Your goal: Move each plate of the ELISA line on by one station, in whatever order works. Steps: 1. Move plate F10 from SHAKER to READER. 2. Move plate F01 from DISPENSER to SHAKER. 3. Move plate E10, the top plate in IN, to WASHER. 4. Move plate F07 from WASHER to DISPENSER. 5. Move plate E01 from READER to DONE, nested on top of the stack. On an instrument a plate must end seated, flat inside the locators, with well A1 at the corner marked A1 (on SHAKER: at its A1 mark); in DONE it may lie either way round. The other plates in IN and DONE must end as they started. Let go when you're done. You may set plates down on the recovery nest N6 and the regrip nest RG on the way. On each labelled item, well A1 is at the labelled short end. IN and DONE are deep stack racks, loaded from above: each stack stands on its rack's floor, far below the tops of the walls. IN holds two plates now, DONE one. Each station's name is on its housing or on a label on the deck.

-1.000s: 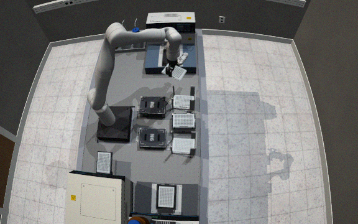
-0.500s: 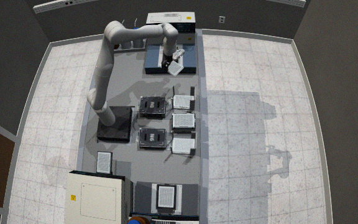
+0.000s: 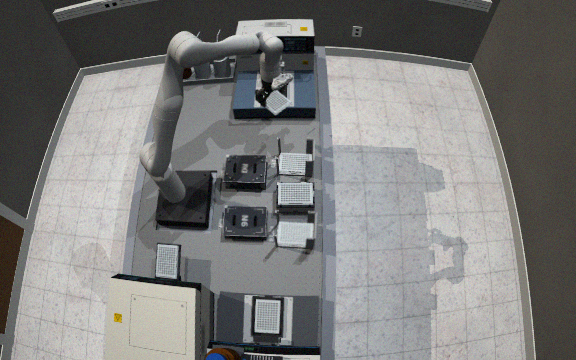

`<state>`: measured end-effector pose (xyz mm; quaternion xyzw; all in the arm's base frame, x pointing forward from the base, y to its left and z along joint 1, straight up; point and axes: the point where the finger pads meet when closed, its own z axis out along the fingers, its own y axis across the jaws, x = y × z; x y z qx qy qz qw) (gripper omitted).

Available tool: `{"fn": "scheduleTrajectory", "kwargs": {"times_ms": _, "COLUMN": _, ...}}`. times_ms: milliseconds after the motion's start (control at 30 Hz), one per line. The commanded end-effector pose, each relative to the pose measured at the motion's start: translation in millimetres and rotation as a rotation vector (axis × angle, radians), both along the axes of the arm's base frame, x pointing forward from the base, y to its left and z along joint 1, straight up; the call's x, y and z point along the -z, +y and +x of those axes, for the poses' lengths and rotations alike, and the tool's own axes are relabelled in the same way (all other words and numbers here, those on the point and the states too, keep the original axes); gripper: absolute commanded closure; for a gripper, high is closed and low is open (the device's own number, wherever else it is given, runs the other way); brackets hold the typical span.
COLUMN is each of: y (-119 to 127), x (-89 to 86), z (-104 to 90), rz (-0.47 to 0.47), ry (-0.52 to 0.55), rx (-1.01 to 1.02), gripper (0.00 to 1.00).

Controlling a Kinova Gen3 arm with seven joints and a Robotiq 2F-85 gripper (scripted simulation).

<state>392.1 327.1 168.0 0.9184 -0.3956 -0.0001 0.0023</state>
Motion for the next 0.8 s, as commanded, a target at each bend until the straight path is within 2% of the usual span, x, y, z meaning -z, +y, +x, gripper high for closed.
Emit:
{"fn": "scheduleTrajectory", "kwargs": {"times_ms": 0, "y": 14.0, "x": 0.7, "z": -3.5, "rz": -0.003, "ry": 0.005, "rx": 0.038, "gripper": 0.06}}
{"fn": "scheduleTrajectory", "kwargs": {"times_ms": 133, "y": 19.5, "x": 0.7, "z": -2.7, "rz": -0.007, "ry": 0.002, "rx": 0.058, "gripper": 0.06}}
{"fn": "scheduleTrajectory", "kwargs": {"times_ms": 433, "y": 49.9, "x": 0.9, "z": -4.6, "rz": -0.004, "ry": 0.004, "rx": 0.165, "gripper": 0.06}}
{"fn": "scheduleTrajectory", "kwargs": {"times_ms": 667, "y": 56.6, "x": 0.9, "z": -4.8, "rz": -0.004, "ry": 0.004, "rx": 0.224, "gripper": 0.06}}
{"fn": "scheduleTrajectory", "kwargs": {"times_ms": 767, "y": 66.6, "x": 1.0, "z": -5.1, "rz": -0.004, "ry": 0.004, "rx": 0.259, "gripper": 0.06}}
